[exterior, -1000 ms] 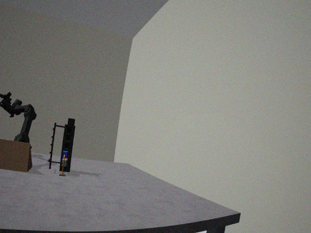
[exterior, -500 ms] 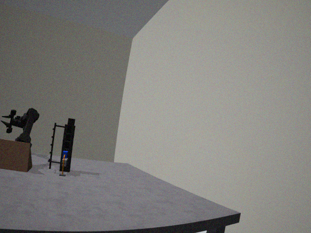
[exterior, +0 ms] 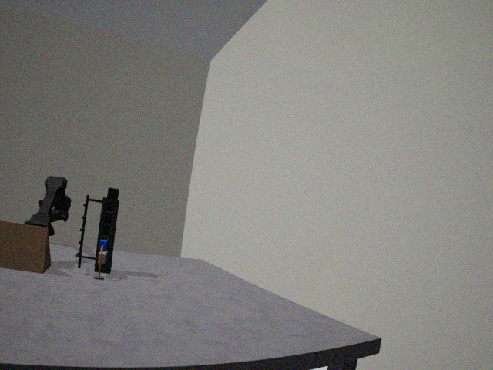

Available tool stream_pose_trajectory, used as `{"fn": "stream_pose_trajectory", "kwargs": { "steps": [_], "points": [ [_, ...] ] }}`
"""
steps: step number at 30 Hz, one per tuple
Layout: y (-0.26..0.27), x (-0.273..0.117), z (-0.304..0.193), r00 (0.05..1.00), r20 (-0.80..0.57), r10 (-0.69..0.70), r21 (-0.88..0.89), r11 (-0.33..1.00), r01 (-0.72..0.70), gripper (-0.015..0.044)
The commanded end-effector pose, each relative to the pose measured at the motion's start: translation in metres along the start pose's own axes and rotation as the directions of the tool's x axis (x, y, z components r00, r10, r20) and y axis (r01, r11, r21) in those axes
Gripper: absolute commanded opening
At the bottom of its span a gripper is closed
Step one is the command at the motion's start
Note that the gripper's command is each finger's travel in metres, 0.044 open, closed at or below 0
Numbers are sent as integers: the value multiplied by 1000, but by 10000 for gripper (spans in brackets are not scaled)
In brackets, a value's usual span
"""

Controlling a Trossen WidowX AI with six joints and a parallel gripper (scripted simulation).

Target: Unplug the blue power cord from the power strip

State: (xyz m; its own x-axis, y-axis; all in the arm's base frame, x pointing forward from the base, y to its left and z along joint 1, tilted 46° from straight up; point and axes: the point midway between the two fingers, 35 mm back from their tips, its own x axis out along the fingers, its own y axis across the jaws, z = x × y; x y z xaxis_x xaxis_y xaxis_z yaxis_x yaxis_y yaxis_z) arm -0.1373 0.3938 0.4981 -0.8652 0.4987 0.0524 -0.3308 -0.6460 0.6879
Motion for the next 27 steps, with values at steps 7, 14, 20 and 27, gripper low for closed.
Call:
{"fn": "stream_pose_trajectory", "kwargs": {
  "steps": [7,14,20,27],
  "points": [
    [-93,-102,50,917,232,-323,134,945,299,160],
    [-143,-191,67,777,356,-520,265,853,449,160],
    [-176,-268,66,629,416,-657,397,753,525,160],
    [-217,-364,40,441,398,-804,600,592,538,160]
  ]
}}
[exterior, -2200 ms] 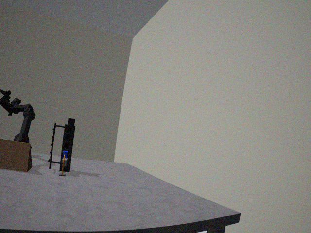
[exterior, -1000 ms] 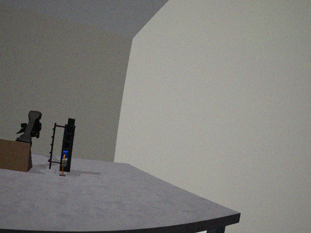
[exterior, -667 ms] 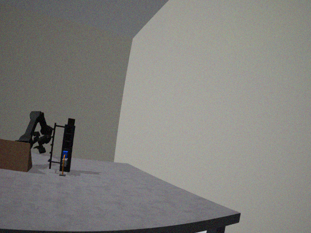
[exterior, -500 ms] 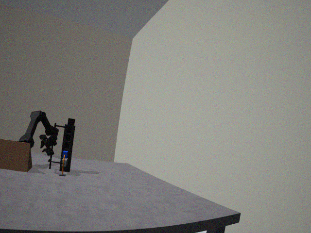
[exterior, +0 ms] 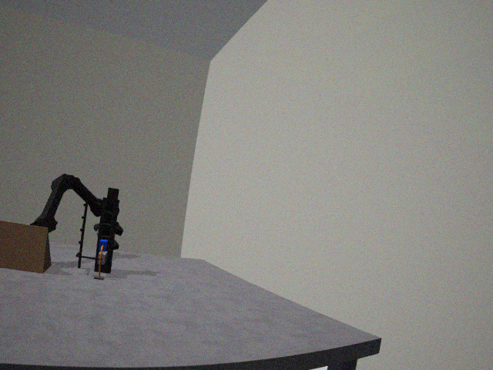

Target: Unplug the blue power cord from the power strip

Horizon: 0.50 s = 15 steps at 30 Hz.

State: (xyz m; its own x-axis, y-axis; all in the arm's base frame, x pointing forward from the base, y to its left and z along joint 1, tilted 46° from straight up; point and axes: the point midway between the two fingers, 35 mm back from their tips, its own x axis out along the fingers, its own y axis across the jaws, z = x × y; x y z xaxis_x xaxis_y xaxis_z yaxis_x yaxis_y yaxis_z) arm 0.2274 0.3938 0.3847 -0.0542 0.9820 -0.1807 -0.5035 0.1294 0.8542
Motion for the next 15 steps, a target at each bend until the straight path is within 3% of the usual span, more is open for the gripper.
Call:
{"fn": "stream_pose_trajectory", "kwargs": {
  "steps": [1,4,8,15],
  "points": [
    [-58,-21,22,990,56,-131,110,986,125,160],
    [-101,-41,35,970,84,-227,200,958,207,160],
    [-108,-70,58,949,174,-262,131,961,242,160],
    [-210,-139,63,859,174,-481,395,833,387,160]
  ]
}}
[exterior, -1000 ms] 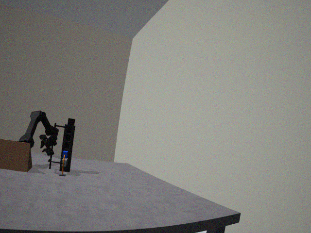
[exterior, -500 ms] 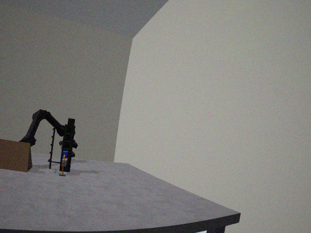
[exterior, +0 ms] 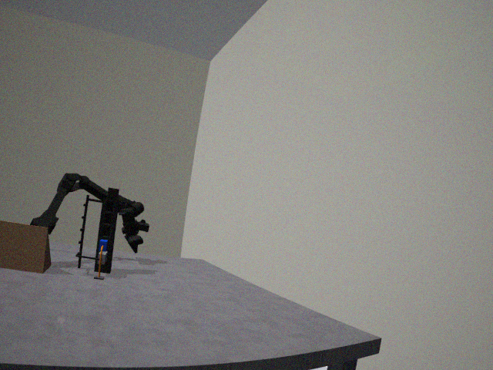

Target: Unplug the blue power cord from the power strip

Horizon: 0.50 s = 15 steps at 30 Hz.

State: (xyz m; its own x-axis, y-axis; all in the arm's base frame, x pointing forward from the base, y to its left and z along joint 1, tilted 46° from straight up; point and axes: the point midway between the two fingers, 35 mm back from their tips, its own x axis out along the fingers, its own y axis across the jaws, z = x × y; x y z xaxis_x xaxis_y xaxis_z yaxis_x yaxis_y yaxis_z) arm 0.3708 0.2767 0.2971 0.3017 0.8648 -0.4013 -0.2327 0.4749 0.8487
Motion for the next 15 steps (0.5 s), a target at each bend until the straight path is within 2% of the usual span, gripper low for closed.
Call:
{"fn": "stream_pose_trajectory", "kwargs": {
  "steps": [1,8,15],
  "points": [
    [-70,-17,20,990,30,-139,145,980,133,160],
    [-181,-73,37,936,40,-350,433,850,299,160],
    [-278,-144,19,867,-28,-497,690,618,377,160]
  ]
}}
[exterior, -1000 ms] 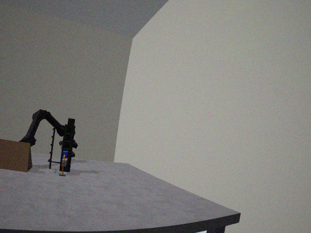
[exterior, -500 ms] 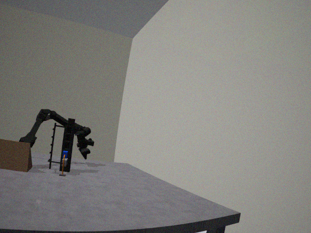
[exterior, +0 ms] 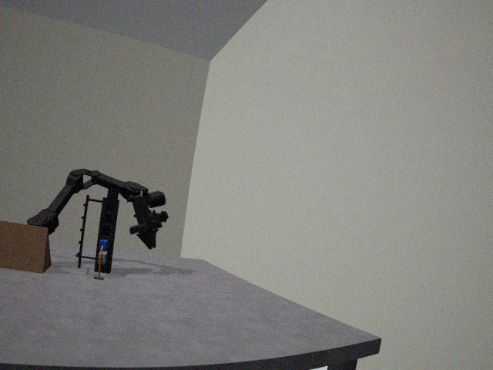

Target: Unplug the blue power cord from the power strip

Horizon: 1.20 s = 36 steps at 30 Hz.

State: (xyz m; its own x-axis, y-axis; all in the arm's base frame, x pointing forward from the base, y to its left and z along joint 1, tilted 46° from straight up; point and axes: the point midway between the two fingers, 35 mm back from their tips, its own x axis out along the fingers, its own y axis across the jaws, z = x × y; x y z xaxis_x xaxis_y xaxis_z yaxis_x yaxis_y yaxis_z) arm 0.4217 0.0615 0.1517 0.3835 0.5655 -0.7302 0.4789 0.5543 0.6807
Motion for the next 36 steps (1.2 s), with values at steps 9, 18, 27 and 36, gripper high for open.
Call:
{"fn": "stream_pose_trajectory", "kwargs": {
  "steps": [9,18,27,36],
  "points": [
    [-172,-34,15,967,-166,-194,539,803,254,160],
    [-257,-67,-34,912,-398,-94,807,437,397,160],
    [-255,-66,-34,912,-398,-94,807,437,397,160],
    [-243,-68,-40,912,-398,-94,807,437,397,160]
  ]
}}
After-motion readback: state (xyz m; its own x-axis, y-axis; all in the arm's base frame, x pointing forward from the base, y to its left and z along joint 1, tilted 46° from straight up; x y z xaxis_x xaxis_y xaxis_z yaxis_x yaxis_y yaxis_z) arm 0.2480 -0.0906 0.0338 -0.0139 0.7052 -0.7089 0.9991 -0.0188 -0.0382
